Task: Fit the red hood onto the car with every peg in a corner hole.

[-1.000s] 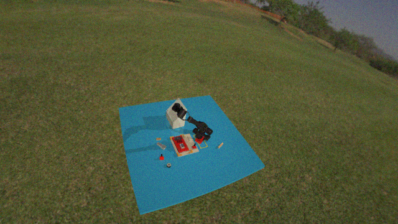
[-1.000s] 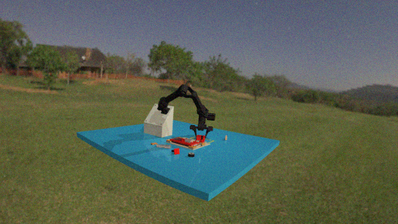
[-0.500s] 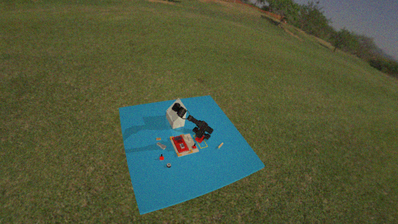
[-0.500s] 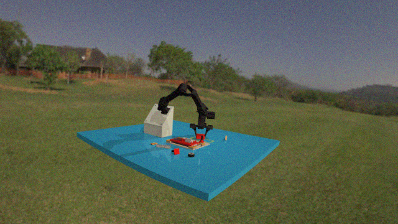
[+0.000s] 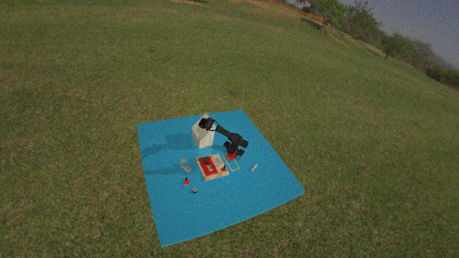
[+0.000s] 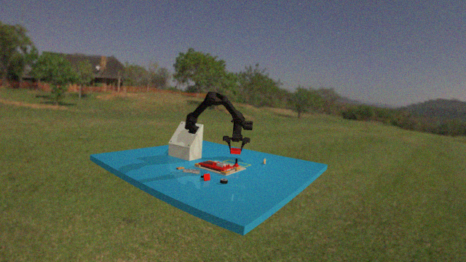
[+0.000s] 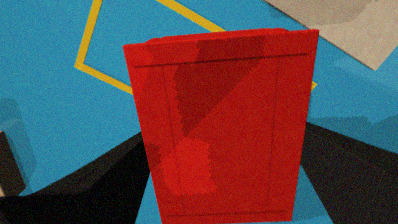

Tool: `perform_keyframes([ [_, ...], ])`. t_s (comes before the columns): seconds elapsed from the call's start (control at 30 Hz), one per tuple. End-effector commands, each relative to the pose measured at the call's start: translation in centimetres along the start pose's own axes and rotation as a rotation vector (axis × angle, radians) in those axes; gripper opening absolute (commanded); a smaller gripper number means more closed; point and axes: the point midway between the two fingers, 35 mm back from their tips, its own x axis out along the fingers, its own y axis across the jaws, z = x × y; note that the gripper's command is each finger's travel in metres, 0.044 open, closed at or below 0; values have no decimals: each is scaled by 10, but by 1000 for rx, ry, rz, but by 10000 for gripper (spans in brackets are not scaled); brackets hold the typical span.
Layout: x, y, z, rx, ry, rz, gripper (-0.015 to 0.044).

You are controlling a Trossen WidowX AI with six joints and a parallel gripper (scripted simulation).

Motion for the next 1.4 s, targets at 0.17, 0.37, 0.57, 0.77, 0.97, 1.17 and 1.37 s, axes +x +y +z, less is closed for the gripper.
perform_keyframes([
  [0.17, -24, 2, 1, 11, 5, 3, 0],
  [0.37, -22, 1, 11, -50, 6, 6, 0],
  [0.57, -24, -1, 38, -170, 17, 12, 0],
  [0.77, -25, -5, 66, -294, 21, 17, 0],
  [0.97, -26, -13, 93, -416, 22, 21, 0],
  [1.17, -26, -22, 121, -535, 19, 24, 0],
  [1.37, -26, -35, 148, -657, 15, 22, 0],
])
